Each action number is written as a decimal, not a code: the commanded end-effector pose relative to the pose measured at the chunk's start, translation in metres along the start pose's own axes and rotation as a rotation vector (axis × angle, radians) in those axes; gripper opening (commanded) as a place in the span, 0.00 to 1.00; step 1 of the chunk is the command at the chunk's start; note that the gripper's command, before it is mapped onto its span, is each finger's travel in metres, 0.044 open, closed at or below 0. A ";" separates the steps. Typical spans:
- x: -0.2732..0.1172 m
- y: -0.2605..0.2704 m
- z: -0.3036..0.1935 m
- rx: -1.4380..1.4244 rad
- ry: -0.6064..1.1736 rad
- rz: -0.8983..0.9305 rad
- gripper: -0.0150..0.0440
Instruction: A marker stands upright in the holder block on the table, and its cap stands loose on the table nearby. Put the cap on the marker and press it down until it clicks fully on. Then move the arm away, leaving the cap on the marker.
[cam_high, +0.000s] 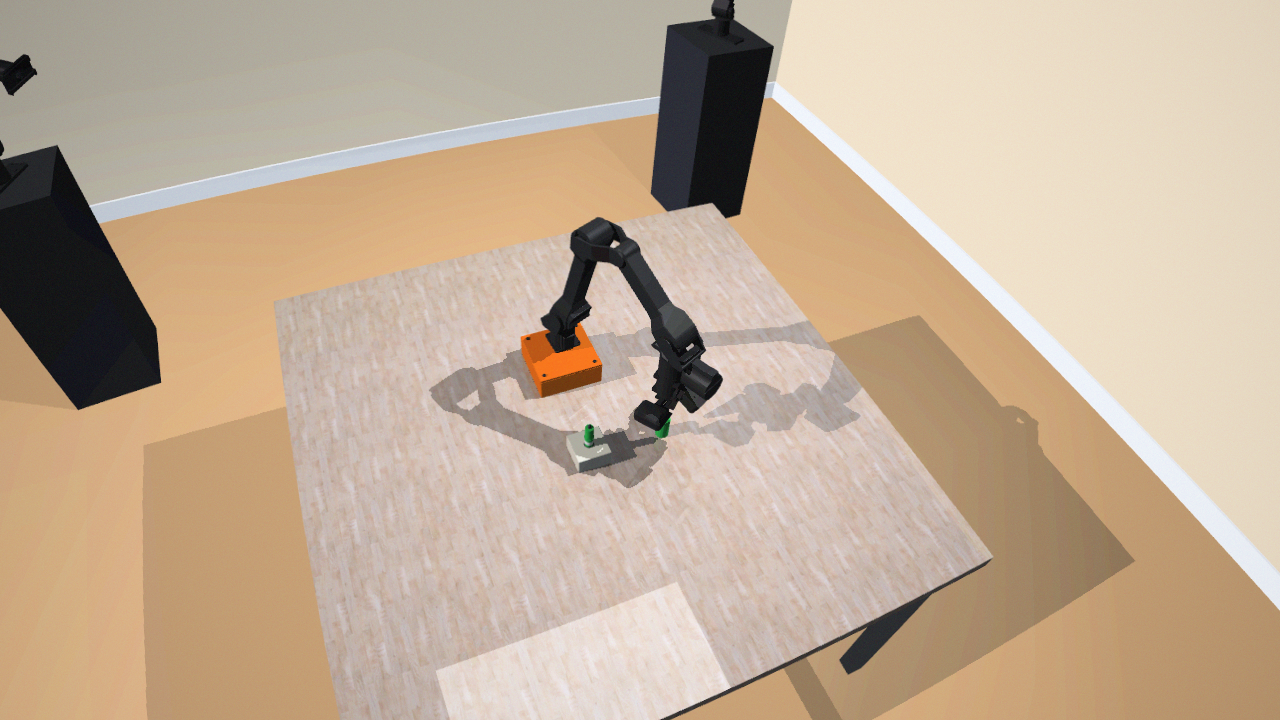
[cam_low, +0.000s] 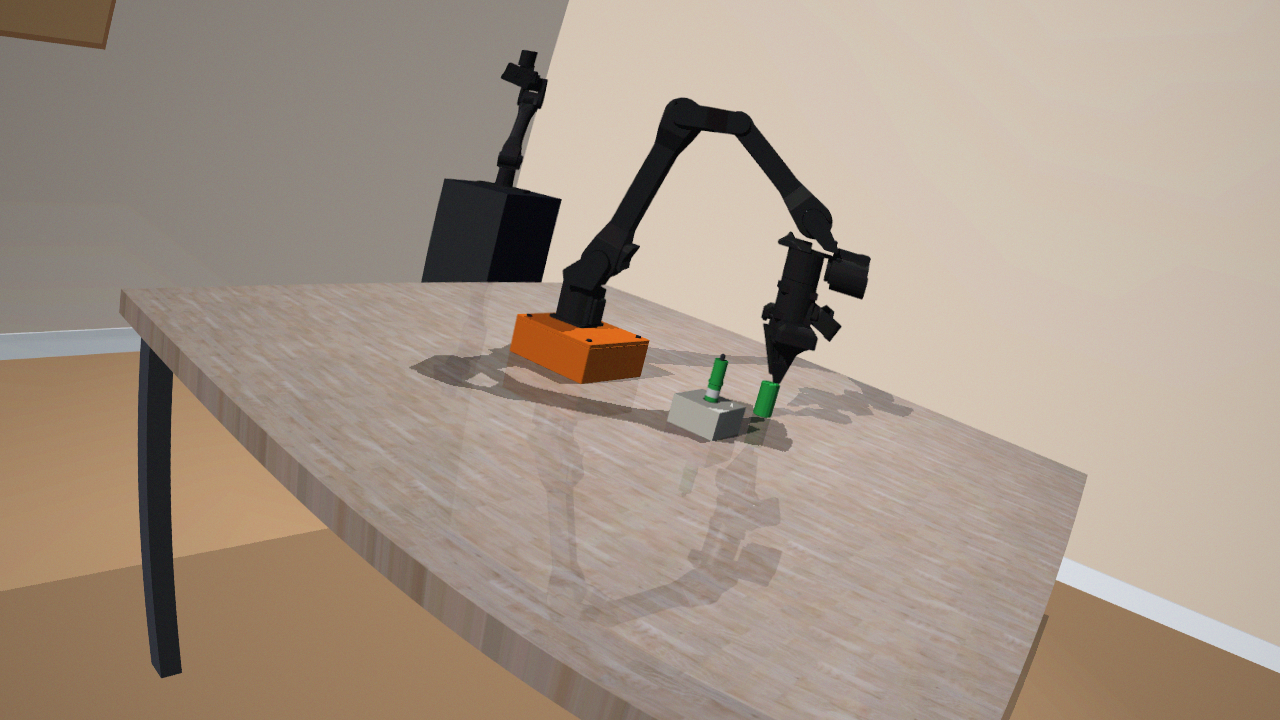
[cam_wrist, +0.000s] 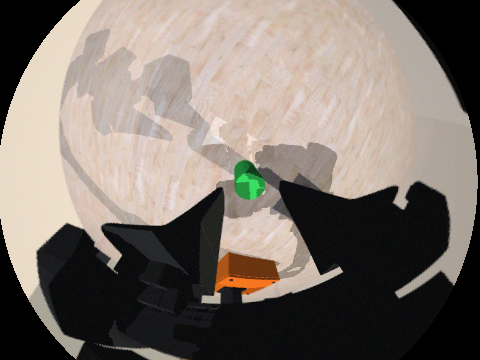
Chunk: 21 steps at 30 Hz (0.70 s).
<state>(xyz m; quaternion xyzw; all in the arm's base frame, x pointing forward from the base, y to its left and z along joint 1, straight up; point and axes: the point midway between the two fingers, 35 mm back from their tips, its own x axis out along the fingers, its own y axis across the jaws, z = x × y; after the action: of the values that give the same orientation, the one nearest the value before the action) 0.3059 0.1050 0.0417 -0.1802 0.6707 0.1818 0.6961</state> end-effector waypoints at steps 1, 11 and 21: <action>0.008 0.000 -0.002 0.004 0.007 -0.003 0.68; 0.024 0.000 -0.002 0.004 0.007 -0.003 0.68; 0.040 0.000 -0.003 0.004 0.007 -0.003 0.68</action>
<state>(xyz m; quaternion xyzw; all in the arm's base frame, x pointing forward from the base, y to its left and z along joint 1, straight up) 0.3070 0.1055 0.0078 -0.1802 0.6711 0.1817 0.6957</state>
